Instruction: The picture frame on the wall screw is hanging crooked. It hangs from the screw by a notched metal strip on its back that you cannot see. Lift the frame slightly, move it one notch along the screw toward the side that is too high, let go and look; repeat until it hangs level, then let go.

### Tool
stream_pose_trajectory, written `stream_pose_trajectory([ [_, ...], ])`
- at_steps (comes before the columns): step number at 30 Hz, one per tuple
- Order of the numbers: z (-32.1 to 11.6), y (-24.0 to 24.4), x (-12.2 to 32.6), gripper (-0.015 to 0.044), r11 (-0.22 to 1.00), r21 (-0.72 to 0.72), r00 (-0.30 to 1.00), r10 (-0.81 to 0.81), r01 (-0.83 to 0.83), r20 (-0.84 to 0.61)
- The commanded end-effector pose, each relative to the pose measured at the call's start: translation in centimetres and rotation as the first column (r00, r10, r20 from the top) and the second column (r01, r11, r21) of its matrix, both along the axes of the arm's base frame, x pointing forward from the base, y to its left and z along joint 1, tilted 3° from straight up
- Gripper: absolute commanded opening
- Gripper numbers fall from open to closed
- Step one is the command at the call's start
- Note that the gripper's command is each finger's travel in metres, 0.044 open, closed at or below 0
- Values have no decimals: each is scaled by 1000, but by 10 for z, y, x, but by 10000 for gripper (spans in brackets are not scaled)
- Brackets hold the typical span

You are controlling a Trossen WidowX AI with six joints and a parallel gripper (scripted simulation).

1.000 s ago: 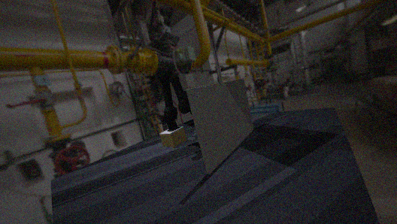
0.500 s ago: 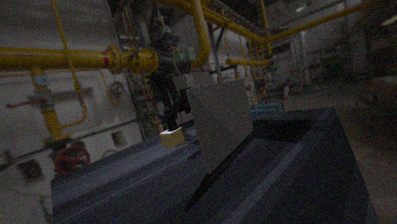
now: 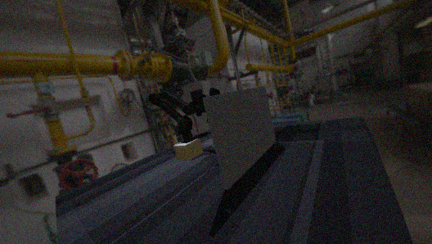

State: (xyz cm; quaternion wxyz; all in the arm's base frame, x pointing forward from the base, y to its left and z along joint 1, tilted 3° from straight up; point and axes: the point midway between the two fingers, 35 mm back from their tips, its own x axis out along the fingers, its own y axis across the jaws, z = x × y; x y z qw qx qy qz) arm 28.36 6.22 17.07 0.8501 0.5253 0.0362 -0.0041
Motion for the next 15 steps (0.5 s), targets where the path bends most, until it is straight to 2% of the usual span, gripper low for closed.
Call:
stream_pose_trajectory([
  [1,4,-1,-31,260,1000,-15,1000,-5,5,-17],
  [15,-9,-19,-88,260,998,-61,999,-14,11,-37],
])
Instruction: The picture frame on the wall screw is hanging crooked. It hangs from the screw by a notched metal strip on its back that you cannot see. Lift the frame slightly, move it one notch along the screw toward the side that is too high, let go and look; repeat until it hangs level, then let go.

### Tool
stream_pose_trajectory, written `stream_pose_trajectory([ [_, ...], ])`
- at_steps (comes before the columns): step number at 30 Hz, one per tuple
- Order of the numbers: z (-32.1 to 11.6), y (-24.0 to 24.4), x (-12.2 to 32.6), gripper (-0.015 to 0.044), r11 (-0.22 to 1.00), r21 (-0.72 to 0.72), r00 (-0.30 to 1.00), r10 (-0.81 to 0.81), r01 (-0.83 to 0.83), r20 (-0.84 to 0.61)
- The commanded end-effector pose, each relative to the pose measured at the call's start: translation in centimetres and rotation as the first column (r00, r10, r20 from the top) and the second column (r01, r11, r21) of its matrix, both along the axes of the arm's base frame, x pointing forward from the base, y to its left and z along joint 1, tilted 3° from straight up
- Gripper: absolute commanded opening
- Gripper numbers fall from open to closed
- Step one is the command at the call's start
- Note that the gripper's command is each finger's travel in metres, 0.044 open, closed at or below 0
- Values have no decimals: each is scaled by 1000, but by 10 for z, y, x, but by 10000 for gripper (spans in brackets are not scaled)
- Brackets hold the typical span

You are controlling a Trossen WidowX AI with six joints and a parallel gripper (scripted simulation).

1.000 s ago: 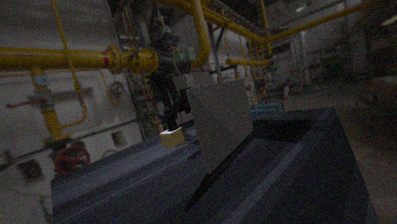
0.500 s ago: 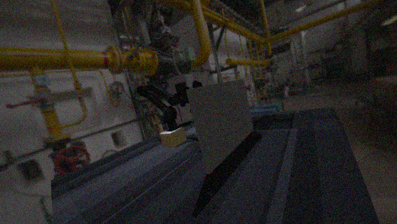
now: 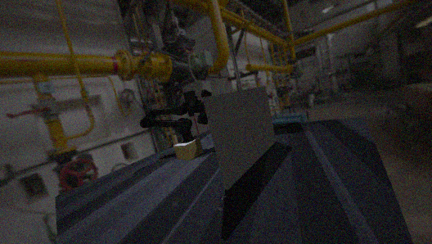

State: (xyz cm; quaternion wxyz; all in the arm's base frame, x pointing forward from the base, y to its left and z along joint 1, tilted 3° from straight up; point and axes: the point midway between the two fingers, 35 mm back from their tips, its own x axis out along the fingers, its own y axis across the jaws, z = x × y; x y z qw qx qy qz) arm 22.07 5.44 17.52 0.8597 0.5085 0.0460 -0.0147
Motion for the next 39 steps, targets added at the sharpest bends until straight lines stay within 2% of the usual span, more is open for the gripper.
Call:
stream_pose_trajectory([
  [1,-14,-11,-25,260,1000,-22,1000,-6,6,-10],
  [39,-13,-12,-25,260,999,-38,1000,3,-4,-19],
])
